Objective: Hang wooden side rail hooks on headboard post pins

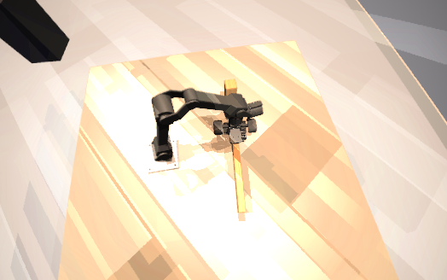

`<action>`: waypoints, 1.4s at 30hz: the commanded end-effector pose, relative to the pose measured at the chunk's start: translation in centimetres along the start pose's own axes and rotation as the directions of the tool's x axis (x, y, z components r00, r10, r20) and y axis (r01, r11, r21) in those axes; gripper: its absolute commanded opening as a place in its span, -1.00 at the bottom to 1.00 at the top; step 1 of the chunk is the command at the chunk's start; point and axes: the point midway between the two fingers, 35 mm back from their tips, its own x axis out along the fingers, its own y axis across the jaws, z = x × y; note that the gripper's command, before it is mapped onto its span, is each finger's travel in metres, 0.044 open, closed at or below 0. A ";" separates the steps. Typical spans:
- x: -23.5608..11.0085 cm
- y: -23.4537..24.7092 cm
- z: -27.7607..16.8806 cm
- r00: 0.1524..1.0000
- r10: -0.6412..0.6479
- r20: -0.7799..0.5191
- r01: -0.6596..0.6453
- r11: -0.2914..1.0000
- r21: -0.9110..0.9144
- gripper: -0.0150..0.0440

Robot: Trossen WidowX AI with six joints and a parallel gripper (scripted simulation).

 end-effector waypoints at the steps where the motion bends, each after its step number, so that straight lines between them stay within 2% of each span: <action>1: 0.0 0.4 0.0 1.000 0.001 0.004 -0.001 0.999 -0.048 -0.49; 8: 0.0 0.8 -0.1 1.000 0.001 0.003 -0.001 0.995 -0.102 -0.49; 42: -0.1 0.9 0.0 1.000 0.001 0.004 -0.001 0.995 -0.103 -0.49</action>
